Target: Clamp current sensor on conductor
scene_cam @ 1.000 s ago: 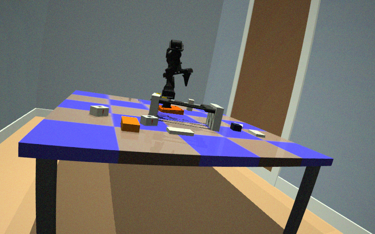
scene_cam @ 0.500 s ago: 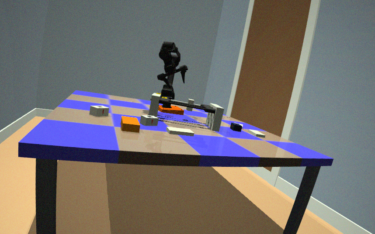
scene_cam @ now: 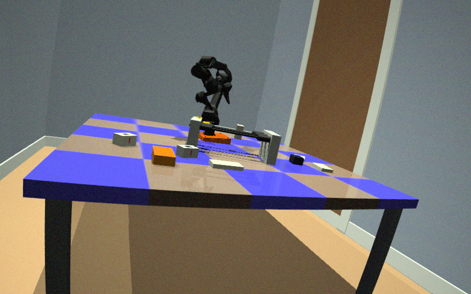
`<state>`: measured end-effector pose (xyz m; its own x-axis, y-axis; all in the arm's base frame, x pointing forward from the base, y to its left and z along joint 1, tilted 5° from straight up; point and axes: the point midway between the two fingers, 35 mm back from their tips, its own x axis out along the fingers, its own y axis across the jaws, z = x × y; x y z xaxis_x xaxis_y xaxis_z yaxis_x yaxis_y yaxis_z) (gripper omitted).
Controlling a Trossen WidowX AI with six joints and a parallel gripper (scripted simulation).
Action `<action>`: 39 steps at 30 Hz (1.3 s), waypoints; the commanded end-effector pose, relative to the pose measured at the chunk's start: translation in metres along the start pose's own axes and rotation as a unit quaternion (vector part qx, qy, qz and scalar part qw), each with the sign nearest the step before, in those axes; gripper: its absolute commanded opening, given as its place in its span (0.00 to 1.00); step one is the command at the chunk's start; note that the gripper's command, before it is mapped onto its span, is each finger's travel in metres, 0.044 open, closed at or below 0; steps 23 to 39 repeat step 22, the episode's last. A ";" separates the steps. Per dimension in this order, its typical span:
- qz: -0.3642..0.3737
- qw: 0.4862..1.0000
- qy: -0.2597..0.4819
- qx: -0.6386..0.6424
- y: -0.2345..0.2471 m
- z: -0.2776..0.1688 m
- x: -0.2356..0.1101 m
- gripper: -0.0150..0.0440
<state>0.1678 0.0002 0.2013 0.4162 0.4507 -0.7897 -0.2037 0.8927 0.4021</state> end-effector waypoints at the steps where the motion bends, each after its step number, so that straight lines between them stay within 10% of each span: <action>1: -0.032 0.950 -0.109 -0.290 0.000 -0.010 -0.004 1.00; 2: 0.000 1.000 -0.007 -0.018 0.000 -0.001 0.000 1.00; 39: -0.001 1.000 0.010 0.023 0.001 0.001 0.001 1.00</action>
